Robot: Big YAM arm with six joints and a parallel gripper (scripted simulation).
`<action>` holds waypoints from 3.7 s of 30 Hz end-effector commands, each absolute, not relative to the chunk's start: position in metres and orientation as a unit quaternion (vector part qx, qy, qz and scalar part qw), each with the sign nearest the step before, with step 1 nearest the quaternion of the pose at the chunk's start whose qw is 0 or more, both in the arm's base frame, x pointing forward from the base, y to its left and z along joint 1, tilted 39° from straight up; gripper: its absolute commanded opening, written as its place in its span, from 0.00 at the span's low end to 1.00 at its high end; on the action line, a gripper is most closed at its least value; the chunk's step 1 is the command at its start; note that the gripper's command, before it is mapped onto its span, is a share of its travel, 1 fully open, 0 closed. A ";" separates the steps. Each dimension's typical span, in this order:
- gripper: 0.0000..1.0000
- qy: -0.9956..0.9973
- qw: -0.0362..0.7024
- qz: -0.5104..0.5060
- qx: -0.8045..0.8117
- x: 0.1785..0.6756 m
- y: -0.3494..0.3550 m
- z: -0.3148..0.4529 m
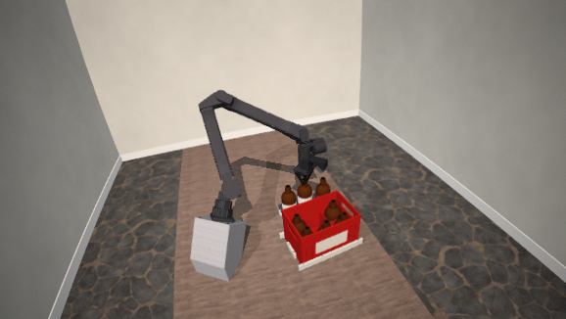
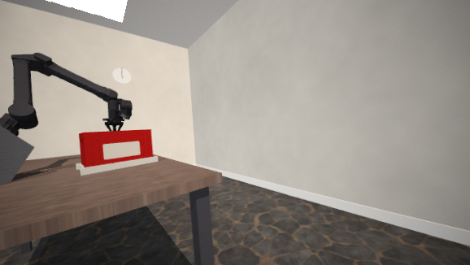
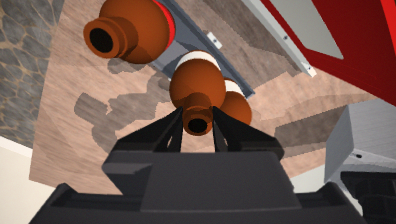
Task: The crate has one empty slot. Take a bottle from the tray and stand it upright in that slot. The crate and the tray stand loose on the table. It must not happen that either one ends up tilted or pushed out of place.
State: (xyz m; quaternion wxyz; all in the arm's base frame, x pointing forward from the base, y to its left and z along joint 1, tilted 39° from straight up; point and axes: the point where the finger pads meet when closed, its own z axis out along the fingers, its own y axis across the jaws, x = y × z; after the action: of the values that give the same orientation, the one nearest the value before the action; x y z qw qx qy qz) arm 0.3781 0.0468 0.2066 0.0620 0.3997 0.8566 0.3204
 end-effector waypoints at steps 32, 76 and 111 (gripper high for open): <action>0.00 0.853 0.103 0.330 0.391 0.386 0.031 0.249; 0.00 0.853 0.103 0.330 0.391 0.385 0.028 0.254; 0.00 0.854 0.104 0.329 0.390 0.376 0.011 0.283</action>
State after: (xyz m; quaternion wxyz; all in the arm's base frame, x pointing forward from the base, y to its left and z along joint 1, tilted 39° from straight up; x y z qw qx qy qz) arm 0.3688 0.0249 0.2424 0.0612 0.3996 0.8564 0.3212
